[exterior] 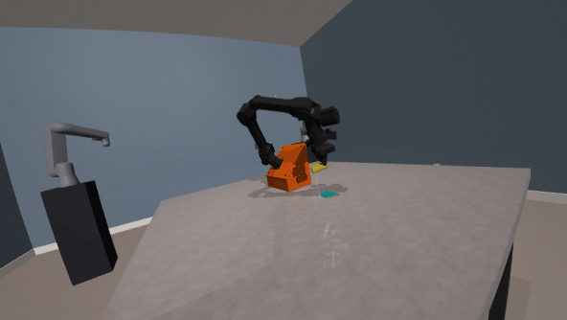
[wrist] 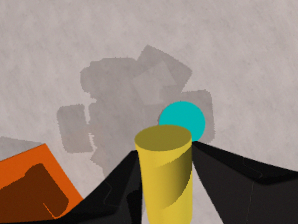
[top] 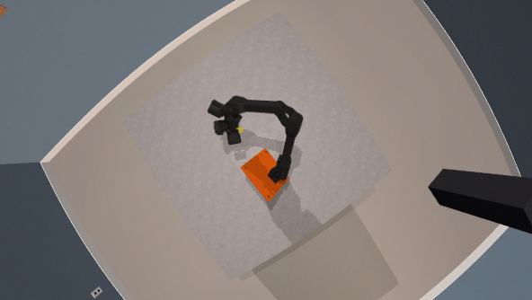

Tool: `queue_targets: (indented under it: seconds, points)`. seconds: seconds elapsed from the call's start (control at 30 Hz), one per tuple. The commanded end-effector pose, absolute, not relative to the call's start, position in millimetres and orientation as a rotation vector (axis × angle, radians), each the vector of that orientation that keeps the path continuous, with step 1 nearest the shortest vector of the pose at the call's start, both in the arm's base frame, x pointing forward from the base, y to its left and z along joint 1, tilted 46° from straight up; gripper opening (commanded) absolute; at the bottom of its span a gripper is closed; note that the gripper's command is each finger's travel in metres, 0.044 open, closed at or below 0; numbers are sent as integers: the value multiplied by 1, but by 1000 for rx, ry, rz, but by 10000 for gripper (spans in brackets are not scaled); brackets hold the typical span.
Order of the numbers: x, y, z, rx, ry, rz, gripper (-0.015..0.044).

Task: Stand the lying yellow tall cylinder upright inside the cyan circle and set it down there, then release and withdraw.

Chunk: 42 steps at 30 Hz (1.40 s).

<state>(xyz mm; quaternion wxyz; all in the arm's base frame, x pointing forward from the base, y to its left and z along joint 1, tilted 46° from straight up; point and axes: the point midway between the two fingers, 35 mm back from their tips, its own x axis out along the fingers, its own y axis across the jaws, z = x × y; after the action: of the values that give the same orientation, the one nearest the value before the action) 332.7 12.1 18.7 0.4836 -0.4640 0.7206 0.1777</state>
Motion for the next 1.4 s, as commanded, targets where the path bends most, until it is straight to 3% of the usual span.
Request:
queue_targets:
  seconds: [0.0, 1.37]
  points:
    - [329, 11, 16, -1104, 1750, 463, 105]
    - [324, 7, 4, -891, 1582, 669, 105]
